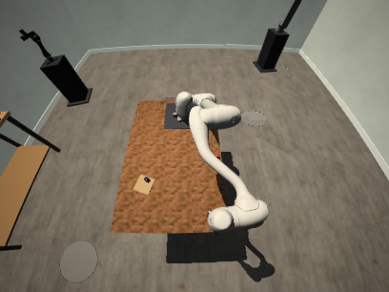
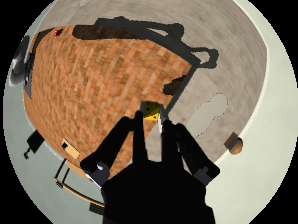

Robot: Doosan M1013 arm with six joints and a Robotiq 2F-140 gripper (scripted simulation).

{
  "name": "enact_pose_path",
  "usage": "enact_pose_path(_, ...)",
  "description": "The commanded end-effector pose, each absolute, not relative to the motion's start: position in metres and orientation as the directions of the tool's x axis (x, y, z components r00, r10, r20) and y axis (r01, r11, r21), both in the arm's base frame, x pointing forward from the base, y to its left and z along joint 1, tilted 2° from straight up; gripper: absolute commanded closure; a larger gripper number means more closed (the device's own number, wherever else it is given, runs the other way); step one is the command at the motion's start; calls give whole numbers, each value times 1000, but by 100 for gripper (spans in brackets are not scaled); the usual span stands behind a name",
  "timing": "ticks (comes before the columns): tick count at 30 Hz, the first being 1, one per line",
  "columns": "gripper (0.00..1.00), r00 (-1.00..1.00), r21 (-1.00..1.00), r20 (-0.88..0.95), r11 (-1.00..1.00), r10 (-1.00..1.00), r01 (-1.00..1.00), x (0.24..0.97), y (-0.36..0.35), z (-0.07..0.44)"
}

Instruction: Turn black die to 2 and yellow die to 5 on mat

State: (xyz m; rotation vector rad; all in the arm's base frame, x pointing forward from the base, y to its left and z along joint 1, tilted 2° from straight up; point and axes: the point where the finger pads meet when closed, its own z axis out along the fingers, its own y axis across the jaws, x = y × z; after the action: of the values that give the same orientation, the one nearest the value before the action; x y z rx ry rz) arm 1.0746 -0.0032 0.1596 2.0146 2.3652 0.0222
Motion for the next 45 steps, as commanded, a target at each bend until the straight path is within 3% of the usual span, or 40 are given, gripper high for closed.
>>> enact_pose_path(1, 76, -327, 31, -19, 327, 945, 944, 1075, -3, 159)
enact_pose_path(11, 76, -562, 25, -26, 562, 827, 826, 1077, -3, 157)
enact_pose_path(23, 76, -875, 10, -35, 876, 483, 483, 1079, -3, 153)
enact_pose_path(29, 76, -925, 6, -36, 925, 379, 379, 1080, -3, 152)
enact_pose_path(39, 76, -999, -7, -36, 999, 31, 31, 1082, -3, 149)
enact_pose_path(45, 76, -999, -8, -35, 1000, 4, 4, 1082, -3, 149)
